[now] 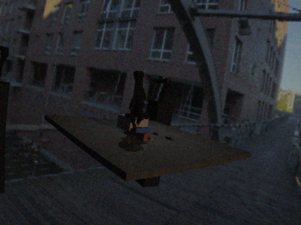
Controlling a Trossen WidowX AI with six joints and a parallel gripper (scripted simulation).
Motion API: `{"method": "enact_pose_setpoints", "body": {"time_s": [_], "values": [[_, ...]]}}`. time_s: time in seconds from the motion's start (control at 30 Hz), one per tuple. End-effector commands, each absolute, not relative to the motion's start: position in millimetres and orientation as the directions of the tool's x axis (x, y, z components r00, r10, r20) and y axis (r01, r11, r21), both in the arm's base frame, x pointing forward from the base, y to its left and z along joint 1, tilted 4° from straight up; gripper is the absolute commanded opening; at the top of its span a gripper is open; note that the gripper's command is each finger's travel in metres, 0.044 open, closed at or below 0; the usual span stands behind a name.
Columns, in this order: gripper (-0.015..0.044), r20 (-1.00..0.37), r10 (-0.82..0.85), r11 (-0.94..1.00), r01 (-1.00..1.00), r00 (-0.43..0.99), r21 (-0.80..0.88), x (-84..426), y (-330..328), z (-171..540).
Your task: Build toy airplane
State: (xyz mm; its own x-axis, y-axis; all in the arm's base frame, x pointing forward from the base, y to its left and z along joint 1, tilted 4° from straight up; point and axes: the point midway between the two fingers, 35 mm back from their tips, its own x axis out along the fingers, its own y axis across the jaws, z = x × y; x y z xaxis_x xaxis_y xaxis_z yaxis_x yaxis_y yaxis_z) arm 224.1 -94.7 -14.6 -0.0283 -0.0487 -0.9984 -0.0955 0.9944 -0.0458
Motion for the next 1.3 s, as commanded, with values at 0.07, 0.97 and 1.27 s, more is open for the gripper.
{"method": "enact_pose_setpoints", "body": {"time_s": [0.07,0.97,1.27], "values": [[0.0260,-0.998,-0.049,0.994,-0.096,-0.028,-0.046,224.2,-94.8,-14.4],[0.0260,-0.998,-0.054,0.994,-0.098,-0.027,-0.051,233.2,-91.6,77.1],[0.0260,-0.998,-0.054,0.994,-0.098,-0.027,-0.051,233.2,-91.6,77.1]]}}
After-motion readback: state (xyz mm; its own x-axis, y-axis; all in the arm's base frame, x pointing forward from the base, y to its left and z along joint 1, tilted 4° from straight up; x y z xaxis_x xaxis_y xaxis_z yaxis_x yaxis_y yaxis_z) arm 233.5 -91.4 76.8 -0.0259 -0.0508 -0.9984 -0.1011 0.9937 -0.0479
